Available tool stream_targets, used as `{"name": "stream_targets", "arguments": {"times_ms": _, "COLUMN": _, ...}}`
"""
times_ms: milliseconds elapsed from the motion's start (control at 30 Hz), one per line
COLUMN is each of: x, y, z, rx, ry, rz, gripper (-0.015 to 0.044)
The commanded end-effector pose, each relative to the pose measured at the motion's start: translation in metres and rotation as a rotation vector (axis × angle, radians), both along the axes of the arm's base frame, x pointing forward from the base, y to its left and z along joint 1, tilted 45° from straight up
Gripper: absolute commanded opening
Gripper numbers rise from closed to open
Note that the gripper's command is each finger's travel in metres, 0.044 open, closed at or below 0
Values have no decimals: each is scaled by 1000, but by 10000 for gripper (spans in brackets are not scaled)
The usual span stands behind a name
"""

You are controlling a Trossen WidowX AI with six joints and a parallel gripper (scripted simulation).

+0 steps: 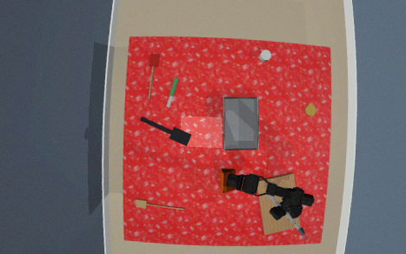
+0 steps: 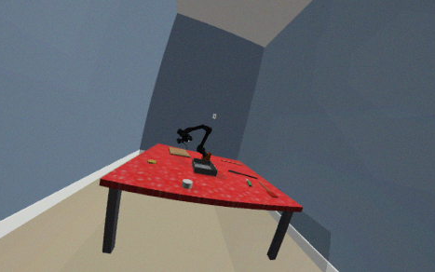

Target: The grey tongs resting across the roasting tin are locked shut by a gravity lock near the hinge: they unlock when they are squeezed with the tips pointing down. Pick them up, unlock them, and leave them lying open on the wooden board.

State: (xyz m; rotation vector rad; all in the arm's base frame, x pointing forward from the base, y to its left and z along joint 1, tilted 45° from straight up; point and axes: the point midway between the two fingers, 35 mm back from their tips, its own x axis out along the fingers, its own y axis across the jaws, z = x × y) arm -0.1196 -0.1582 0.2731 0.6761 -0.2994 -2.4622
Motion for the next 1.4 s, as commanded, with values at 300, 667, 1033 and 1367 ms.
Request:
{"name": "stream_targets", "arguments": {"times_ms": 300, "x": 3, "y": 16, "z": 16, "rx": -297, "ry": 51, "rz": -115, "gripper": -150}}
{"name": "stream_targets", "arguments": {"times_ms": 667, "x": 4, "y": 29, "z": 20, "rx": -504, "ry": 33, "rz": -188, "gripper": -150}}
{"name": "stream_targets", "arguments": {"times_ms": 1033, "x": 4, "y": 29, "z": 20, "rx": -504, "ry": 33, "rz": -188, "gripper": -150}}
{"name": "stream_targets", "arguments": {"times_ms": 1367, "x": 4, "y": 29, "z": 20, "rx": -504, "ry": 33, "rz": -188, "gripper": -150}}
